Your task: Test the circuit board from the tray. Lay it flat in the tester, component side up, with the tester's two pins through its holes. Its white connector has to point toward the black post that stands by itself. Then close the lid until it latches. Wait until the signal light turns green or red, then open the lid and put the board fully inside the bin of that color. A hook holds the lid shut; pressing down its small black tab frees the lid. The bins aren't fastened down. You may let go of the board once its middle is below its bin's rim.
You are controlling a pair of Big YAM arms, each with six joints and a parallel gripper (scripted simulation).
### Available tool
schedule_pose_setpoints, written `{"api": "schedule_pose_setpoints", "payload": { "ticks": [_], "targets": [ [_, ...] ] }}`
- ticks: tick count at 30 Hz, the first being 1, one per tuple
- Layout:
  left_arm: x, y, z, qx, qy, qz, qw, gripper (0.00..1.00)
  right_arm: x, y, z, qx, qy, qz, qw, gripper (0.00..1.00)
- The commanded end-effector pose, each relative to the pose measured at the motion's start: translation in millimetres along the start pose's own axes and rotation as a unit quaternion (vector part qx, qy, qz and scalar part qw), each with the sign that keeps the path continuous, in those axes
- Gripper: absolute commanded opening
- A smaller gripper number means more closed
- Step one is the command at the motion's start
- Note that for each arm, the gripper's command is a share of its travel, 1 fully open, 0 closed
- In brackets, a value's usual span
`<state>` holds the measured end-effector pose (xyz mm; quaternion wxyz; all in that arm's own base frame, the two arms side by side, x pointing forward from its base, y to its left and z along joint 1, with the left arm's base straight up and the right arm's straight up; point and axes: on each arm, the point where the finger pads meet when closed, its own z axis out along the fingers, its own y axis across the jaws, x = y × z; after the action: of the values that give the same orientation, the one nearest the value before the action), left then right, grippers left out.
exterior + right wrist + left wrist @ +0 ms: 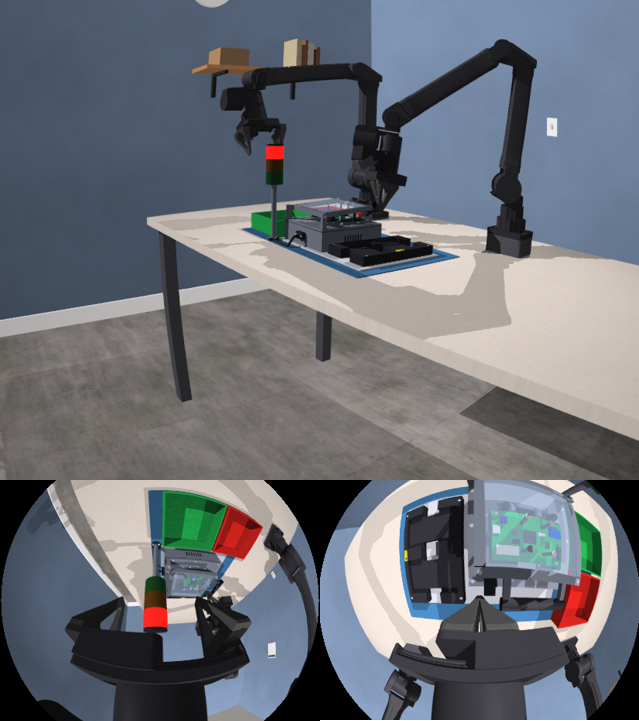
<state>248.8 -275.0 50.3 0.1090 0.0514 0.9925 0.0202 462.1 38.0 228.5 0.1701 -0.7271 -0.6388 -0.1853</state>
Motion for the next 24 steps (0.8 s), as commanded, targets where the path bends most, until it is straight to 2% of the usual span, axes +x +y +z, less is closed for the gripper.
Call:
{"api": "schedule_pose_setpoints", "payload": {
  "ticks": [1,14,24],
  "targets": [
    [-22,-16,-15,0.017,-0.017,-0.001,1.0,0.0,7,10,-7,-0.009,0.001,-0.006,1.0,1.0],
    [-31,-9,-42,0.035,-0.035,-0.009,0.999,0.0,7,10,-7,-0.009,0.001,-0.006,1.0,1.0],
    [-23,-12,-61,0.039,-0.037,-0.007,0.999,0.0,7,10,-7,-0.009,0.001,-0.006,1.0,1.0]
  ]
}}
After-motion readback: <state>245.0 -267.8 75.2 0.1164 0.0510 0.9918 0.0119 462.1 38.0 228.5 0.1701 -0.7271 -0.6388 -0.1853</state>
